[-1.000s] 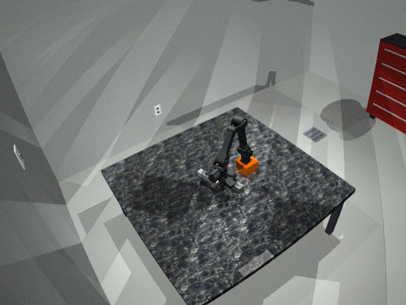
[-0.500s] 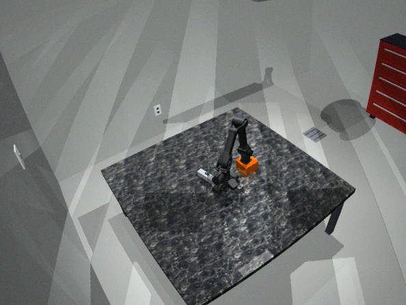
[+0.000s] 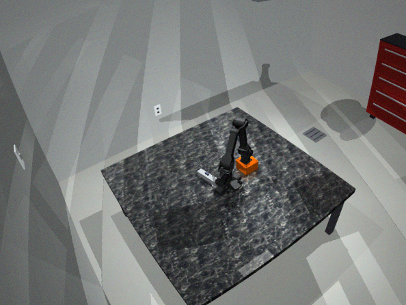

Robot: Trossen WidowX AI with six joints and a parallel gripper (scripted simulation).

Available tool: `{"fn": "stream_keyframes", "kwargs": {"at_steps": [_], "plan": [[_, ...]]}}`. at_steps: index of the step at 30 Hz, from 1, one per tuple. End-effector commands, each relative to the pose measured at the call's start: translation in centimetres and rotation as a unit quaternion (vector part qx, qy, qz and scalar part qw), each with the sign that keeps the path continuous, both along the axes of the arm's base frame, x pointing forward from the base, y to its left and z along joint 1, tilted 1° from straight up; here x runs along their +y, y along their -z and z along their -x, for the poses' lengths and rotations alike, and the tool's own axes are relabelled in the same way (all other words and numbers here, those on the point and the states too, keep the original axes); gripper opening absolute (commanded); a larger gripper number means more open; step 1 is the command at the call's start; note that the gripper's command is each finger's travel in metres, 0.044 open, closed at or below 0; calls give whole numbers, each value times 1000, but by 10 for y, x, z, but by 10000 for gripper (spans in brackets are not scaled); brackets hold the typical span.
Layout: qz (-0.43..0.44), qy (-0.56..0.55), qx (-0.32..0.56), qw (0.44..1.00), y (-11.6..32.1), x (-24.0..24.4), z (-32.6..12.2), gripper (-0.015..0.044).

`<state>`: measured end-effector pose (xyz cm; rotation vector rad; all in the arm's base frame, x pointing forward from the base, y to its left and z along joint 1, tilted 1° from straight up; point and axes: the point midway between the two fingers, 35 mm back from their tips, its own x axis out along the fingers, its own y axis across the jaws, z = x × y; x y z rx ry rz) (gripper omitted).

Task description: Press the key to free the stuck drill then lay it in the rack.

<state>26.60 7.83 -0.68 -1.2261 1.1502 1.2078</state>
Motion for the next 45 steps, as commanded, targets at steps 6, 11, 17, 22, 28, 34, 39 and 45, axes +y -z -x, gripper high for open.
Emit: {"fn": "stream_keyframes", "kwargs": {"at_steps": [6, 11, 17, 22, 28, 34, 39, 45], "plan": [[0, 0, 0, 1000, 0, -1, 0, 236], [1, 1, 0, 1000, 1, -3, 0, 368], [1, 2, 0, 1000, 2, -6, 0, 440], [1, 2, 0, 1000, 3, -9, 0, 440], [1, 2, 0, 1000, 3, -11, -1, 440], [2, 2, 0, 1000, 4, -14, -1, 440], [2, 2, 0, 1000, 5, -16, -1, 440], [2, 2, 0, 1000, 6, -18, -1, 440]]}}
